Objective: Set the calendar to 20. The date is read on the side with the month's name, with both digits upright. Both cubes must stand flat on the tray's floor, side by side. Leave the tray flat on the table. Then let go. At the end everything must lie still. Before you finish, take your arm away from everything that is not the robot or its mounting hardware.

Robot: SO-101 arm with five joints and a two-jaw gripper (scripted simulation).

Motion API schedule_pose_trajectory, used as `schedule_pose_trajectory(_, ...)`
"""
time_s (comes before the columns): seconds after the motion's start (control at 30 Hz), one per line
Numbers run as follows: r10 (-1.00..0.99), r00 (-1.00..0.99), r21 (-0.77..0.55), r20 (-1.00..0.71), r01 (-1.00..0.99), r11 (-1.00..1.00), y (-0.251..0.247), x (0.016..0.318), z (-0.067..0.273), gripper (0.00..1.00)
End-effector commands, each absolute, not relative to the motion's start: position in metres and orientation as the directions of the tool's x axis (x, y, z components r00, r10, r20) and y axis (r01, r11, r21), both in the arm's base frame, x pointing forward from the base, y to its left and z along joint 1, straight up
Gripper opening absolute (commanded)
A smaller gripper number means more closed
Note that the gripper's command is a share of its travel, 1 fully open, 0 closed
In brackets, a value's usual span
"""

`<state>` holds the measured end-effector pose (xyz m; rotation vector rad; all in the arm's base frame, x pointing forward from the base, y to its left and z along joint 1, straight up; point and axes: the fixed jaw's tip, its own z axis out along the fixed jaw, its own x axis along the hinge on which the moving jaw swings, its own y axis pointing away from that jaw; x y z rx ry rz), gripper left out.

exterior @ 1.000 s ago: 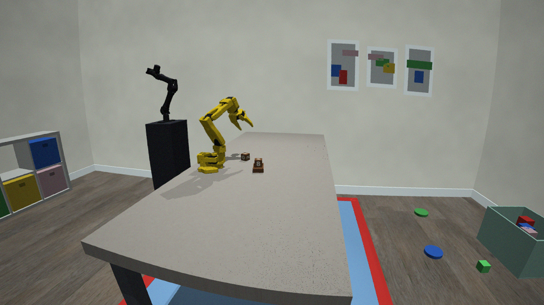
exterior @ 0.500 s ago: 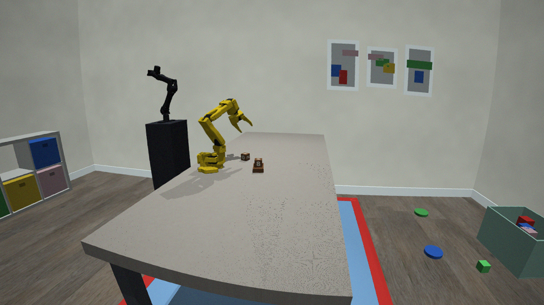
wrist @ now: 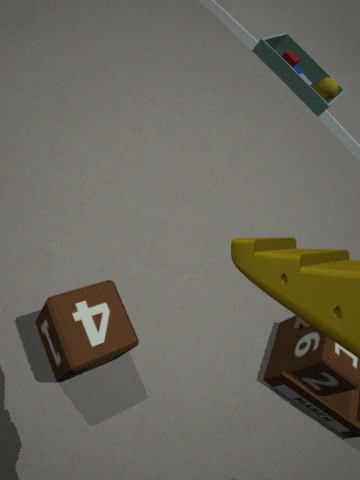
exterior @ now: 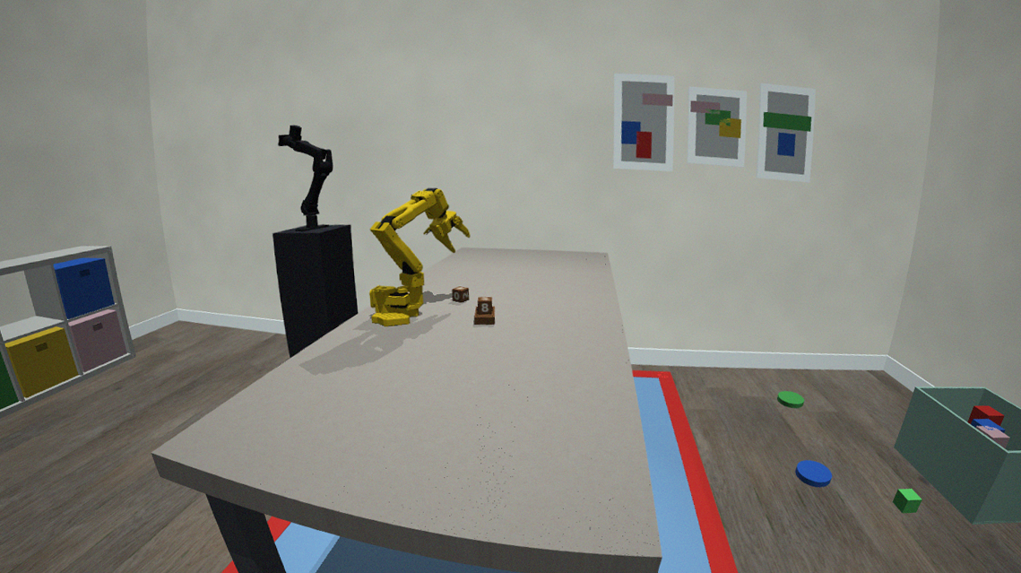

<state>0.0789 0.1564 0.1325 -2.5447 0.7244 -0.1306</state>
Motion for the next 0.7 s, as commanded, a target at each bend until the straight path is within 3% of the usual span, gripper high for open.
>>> schedule_pose_trajectory(0.0, -0.460, 0.888, -0.524, 0.003, -0.391, -0.757, 0.1568, 0.0826, 0.1375, 0.35)
schedule_pose_trajectory(0.67, -0.376, 0.925, -0.521, 0.061, -0.292, -0.802, 0.1557, 0.0837, 0.1357, 0.35)
